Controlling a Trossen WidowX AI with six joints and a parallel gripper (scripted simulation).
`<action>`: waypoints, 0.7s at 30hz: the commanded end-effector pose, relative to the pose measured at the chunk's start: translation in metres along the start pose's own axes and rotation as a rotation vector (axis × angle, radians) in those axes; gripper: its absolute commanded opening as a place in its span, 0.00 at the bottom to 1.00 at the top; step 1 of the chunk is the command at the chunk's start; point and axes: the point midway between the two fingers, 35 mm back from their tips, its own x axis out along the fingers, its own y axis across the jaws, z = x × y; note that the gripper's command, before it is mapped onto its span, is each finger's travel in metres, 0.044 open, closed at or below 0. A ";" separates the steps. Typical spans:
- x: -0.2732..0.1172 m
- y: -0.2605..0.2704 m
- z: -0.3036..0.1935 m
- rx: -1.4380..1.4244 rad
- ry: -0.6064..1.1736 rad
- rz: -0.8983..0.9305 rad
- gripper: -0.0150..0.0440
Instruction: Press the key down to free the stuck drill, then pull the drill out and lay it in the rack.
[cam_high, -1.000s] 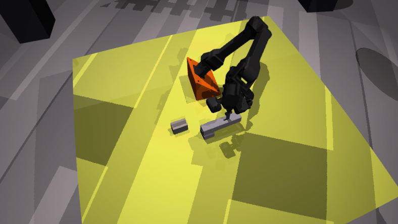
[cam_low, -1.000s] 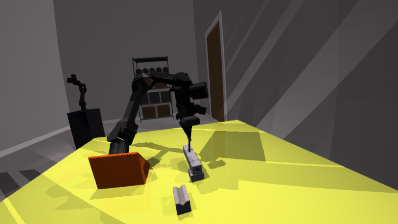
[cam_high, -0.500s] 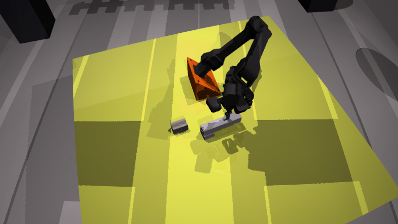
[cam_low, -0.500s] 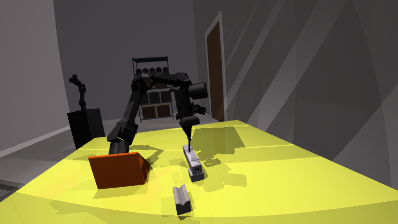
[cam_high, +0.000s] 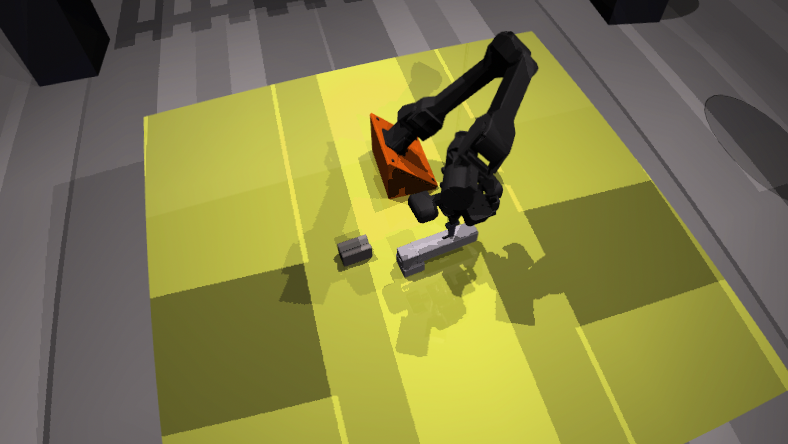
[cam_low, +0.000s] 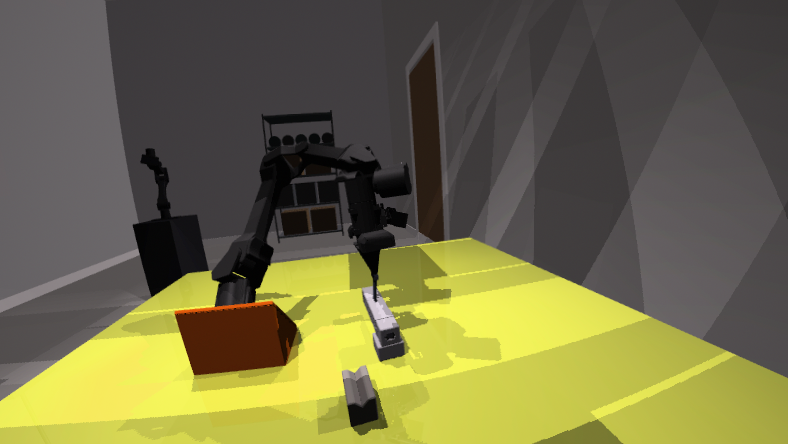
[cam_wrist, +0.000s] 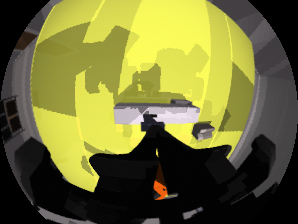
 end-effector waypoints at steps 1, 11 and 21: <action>0.024 0.007 -0.006 -0.003 0.062 0.040 0.25; 0.025 0.007 -0.006 -0.003 0.062 0.040 0.25; 0.027 0.008 -0.006 -0.003 0.062 0.040 0.25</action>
